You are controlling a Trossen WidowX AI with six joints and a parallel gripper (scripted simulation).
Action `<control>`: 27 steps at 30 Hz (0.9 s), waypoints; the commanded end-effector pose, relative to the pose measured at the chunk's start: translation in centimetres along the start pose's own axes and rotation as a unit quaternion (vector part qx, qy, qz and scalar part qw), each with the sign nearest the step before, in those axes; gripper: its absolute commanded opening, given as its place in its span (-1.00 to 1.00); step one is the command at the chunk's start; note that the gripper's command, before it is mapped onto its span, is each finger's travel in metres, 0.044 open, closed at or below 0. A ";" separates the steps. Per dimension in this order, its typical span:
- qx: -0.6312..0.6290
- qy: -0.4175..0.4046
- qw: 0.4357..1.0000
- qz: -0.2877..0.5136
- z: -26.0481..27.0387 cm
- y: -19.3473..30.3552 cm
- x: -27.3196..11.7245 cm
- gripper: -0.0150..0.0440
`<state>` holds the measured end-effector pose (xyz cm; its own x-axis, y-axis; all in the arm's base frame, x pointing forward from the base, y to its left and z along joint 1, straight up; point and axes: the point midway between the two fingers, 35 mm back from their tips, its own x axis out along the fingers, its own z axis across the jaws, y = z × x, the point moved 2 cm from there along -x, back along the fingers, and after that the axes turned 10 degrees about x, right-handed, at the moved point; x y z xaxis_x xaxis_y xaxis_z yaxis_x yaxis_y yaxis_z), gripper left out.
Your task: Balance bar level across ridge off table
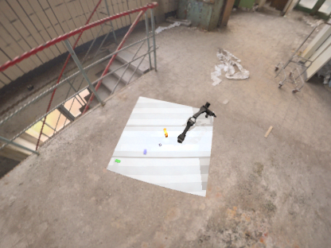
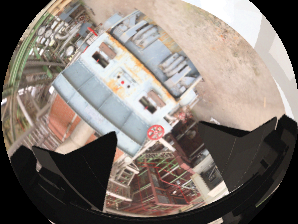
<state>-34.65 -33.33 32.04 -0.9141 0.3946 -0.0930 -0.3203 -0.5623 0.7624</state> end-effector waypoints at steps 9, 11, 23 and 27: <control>-0.045 0.044 0.998 0.013 -0.6 0.0 -1.7 0.58; -0.061 0.058 0.996 0.020 -0.9 0.0 -2.6 0.58; -0.218 0.176 0.955 0.097 -3.3 -0.8 -11.1 0.58; -0.265 0.209 0.933 0.128 -3.6 -1.4 -14.0 0.58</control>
<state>-24.07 -40.11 30.08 -0.9668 -0.0021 -0.2555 -0.1117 -0.8958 0.4302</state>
